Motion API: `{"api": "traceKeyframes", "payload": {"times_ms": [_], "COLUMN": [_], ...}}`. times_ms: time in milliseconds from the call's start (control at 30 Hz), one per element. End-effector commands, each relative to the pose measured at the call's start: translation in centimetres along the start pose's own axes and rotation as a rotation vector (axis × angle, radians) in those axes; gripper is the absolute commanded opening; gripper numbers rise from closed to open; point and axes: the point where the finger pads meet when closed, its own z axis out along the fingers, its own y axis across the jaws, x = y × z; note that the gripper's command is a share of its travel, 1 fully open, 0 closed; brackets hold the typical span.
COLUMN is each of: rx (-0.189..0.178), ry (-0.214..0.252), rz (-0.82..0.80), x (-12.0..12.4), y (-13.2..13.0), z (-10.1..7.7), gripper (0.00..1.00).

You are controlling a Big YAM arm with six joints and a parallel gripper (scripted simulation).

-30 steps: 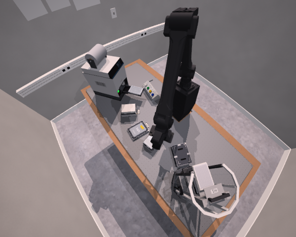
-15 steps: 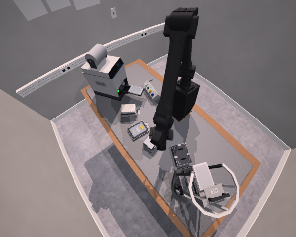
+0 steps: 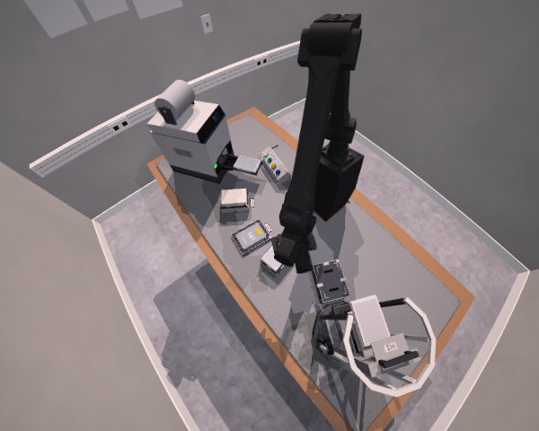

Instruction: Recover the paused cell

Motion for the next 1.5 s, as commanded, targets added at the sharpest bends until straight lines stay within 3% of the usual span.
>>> {"api": "traceKeyframes", "payload": {"times_ms": [0,933,1400,1467], "rx": [0.014,0.018,0.021,0.017], "ry": [-0.020,-0.015,-0.015,-0.014], "rz": [-0.128,-0.688,-0.684,-0.683], "x": [-1.3,-1.3,-0.9,-0.9], "y": [-1.2,-1.2,-0.8,-1.2], "z": [-0.3,-0.3,-0.6,0.7], "gripper": [1.00,1.00,1.00,1.00]}}
